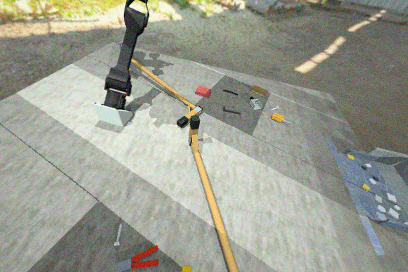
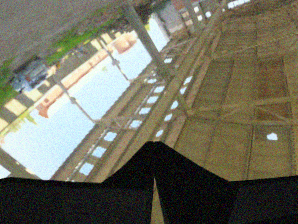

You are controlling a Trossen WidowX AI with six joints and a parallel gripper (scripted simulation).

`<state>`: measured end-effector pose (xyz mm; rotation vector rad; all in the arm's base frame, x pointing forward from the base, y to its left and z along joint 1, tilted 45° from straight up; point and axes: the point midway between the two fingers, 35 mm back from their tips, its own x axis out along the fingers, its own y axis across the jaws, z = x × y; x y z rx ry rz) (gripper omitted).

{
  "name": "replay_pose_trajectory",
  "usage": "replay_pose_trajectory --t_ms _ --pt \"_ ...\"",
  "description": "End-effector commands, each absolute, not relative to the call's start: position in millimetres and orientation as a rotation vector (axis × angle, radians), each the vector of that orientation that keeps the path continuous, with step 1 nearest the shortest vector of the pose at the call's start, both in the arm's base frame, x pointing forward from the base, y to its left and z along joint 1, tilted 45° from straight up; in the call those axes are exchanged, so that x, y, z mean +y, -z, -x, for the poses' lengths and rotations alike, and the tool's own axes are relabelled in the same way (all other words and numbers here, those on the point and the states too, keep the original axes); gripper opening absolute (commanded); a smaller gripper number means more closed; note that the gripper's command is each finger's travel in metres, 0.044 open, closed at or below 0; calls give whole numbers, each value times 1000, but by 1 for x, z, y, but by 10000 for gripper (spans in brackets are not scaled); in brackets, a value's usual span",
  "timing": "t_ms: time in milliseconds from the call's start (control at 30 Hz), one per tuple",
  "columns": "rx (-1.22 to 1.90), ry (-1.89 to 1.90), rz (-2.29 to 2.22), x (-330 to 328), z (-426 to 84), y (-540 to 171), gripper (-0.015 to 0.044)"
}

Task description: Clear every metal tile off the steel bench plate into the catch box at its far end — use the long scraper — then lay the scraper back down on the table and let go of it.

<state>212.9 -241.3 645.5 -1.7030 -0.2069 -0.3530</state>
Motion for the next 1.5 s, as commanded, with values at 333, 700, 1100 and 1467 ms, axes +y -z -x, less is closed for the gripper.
replay_pose_trajectory --t_ms 333,700,1100,1467 --pt "-177 309 1550 -260 -230 -623 0" --pt "-150 270 1441 -271 -244 -605 0" --pt "-117 227 1323 -280 -259 -584 0" --pt "-84 185 1217 -287 -273 -563 0"
